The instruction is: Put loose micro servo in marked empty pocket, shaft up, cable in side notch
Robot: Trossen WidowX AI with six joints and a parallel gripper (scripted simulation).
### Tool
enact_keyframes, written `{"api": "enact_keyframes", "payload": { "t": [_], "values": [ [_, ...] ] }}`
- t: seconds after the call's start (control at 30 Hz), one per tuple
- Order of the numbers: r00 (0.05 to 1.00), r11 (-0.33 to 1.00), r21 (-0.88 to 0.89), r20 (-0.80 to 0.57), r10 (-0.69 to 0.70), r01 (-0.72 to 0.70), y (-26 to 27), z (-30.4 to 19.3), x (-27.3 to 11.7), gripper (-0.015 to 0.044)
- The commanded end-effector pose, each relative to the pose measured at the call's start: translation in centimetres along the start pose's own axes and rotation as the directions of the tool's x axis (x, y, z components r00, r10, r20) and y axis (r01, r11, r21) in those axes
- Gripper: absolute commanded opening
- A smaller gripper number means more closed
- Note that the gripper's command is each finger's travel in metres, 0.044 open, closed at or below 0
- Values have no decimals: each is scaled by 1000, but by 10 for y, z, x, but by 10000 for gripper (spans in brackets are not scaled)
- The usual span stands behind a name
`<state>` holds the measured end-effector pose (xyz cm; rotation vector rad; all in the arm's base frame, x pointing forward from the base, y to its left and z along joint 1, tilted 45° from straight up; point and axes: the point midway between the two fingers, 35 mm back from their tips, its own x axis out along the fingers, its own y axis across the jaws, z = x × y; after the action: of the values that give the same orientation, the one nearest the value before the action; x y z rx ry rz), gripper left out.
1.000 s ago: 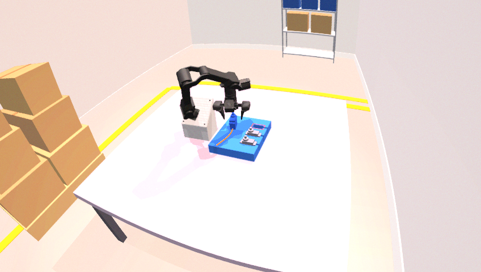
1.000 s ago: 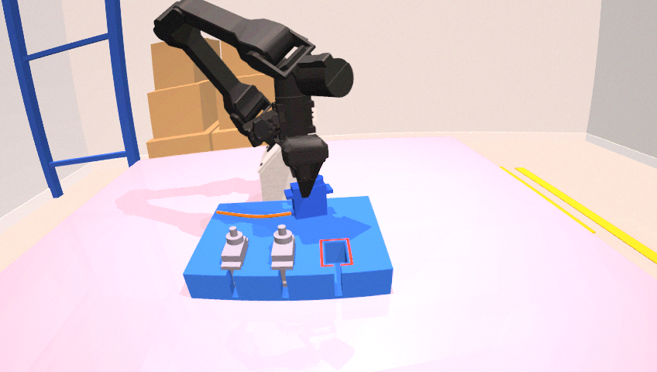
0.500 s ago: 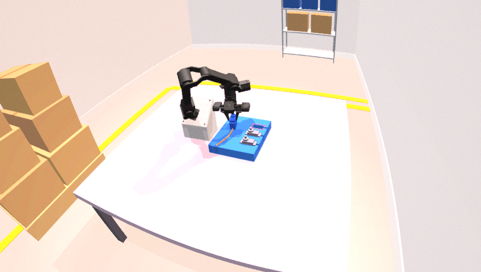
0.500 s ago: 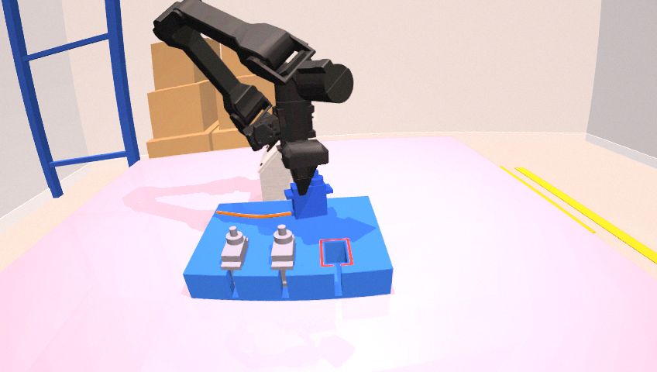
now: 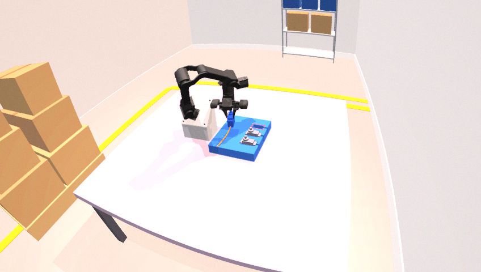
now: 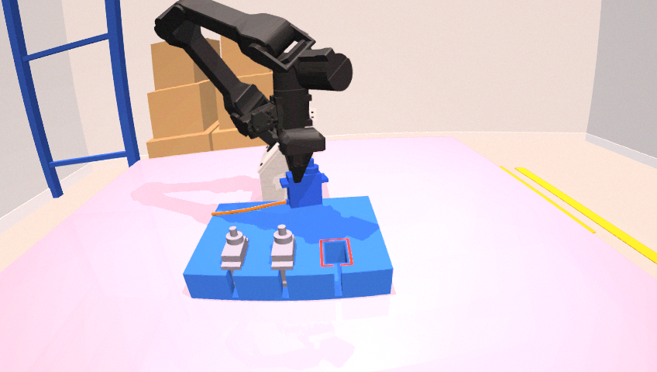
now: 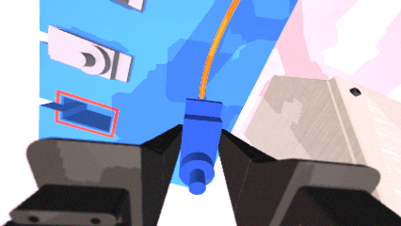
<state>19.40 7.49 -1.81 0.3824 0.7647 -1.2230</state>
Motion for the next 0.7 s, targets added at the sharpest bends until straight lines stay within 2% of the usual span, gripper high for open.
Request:
{"api": "enact_keyframes", "payload": {
  "t": [0.0,0.4,0.67],
  "values": [
    [1000,1000,15,-14,12,-11,-1,2,-11,0],
    [1000,1000,15,-14,12,-11,-1,8,-11,0],
    [1000,1000,16,-14,13,-13,28,6,-12,0]
  ]
}}
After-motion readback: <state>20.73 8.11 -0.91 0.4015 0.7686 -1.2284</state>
